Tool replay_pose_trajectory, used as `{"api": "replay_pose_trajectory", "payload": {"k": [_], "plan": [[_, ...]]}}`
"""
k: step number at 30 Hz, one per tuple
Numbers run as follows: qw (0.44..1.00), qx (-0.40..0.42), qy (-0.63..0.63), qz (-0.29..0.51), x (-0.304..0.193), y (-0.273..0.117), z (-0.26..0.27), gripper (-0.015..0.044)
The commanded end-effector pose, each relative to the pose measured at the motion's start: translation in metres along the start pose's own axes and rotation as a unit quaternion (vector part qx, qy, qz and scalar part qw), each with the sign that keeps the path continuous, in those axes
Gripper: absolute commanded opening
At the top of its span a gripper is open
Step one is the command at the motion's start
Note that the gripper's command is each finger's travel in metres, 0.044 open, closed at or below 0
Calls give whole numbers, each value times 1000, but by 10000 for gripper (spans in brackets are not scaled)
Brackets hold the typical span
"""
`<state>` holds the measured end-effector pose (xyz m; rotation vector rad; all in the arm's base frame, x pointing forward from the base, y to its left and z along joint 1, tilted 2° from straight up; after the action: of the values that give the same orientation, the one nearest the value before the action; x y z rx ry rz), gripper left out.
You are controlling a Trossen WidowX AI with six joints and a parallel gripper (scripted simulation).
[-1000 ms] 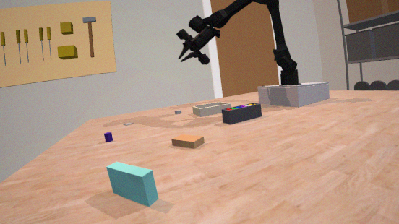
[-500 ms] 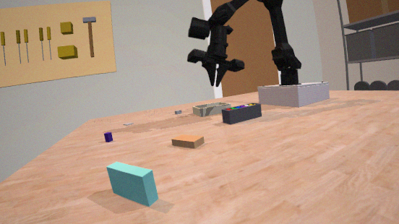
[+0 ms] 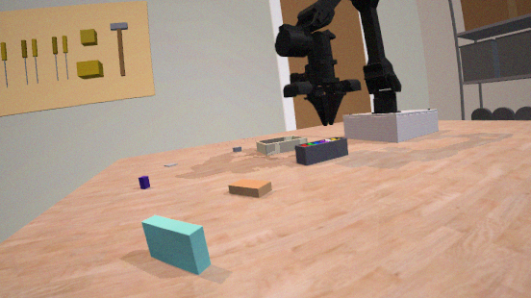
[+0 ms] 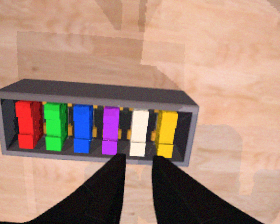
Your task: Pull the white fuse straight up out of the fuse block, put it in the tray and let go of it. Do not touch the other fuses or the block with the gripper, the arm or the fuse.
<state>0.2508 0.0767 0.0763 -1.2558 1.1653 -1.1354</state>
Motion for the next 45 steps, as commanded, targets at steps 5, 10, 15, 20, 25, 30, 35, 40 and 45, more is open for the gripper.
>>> {"api": "replay_pose_trajectory", "payload": {"k": [5, 10, 15, 20, 25, 30, 35, 40, 45], "plan": [[1000, -1, 1, -3, 0, 7, -1, 61], [1000, -1, 1, -3, -1, 12, -1, 61], [1000, -1, 1, -3, -1, 17, -1, 61], [1000, -1, 1, -3, -1, 22, -1, 61], [1000, -1, 1, -3, -1, 27, -1, 61], [1000, -1, 1, -3, -1, 30, -2, 61], [1000, -1, 1, -3, -1, 30, -2, 61], [1000, -1, 1, -3, -1, 30, -2, 61], [1000, -1, 1, -3, -1, 33, -2, 61]]}}
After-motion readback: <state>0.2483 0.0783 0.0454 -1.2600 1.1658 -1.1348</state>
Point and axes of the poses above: the point midway between the two fingers, 35 mm back from their tips, its own y axis out along the fingers, its own z axis across the jaws, x = y × z, the point moved 5 cm from there along -y, back along the fingers, and after that the axes turned 5 degrees about y, right-handed, at the moved point
